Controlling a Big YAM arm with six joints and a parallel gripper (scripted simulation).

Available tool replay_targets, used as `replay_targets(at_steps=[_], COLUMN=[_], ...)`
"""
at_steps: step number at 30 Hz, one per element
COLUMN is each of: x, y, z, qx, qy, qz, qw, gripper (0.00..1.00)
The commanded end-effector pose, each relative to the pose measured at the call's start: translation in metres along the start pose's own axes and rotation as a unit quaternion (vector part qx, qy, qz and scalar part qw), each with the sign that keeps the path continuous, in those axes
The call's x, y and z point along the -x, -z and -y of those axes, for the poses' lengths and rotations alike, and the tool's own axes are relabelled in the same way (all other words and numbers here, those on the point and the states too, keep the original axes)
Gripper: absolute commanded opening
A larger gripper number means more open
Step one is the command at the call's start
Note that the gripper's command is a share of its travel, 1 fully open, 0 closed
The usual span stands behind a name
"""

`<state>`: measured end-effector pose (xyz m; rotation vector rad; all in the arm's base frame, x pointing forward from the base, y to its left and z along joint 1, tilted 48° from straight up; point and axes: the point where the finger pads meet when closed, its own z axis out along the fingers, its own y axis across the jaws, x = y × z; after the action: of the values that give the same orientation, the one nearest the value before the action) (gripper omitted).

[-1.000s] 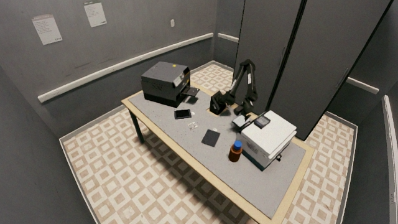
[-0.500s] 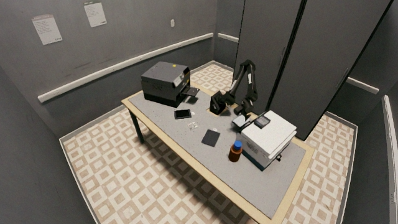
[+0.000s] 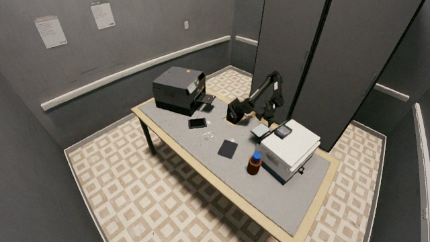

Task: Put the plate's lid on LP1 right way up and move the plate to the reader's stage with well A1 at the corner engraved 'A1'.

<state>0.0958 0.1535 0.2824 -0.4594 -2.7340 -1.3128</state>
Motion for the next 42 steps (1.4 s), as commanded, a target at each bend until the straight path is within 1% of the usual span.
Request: replay_targets(at_steps=[1, 2, 3, 4, 11, 19, 26, 28, 32, 34, 38, 42], x=[0.001, 0.001, -0.001, -0.002, 0.001, 0.004, 0.001, -0.001, 0.001, 0.002, 0.003, 0.002], y=[0.013, 0.013, 0.008, 0.006, -0.004, -0.007, -0.012, -0.01, -0.007, -0.006, -0.008, -0.012], z=[-0.007, -0.007, -0.003, -0.001, 0.01, 0.013, 0.024, 0.021, 0.013, 0.009, 0.009, 0.012], qx=[0.0, 0.0, -0.002, -0.004, -0.01, -0.01, -0.019, -0.018, -0.01, -0.009, -0.011, -0.01], qy=[0.046, 0.046, 0.057, 0.056, 0.062, 0.05, 0.02, 0.026, 0.04, 0.043, 0.041, 0.036], qz=[-0.006, -0.006, -0.011, -0.011, -0.003, 0.002, -0.008, -0.009, -0.001, 0.0, 0.0, -0.006], qw=[0.999, 0.999, 0.998, 0.998, 0.998, 0.999, 1.0, 0.999, 0.999, 0.999, 0.999, 0.999], gripper=[1.0, 1.0, 1.0, 1.0, 1.0, 1.0, 1.0, 1.0, 1.0, 1.0, 1.0, 1.0])
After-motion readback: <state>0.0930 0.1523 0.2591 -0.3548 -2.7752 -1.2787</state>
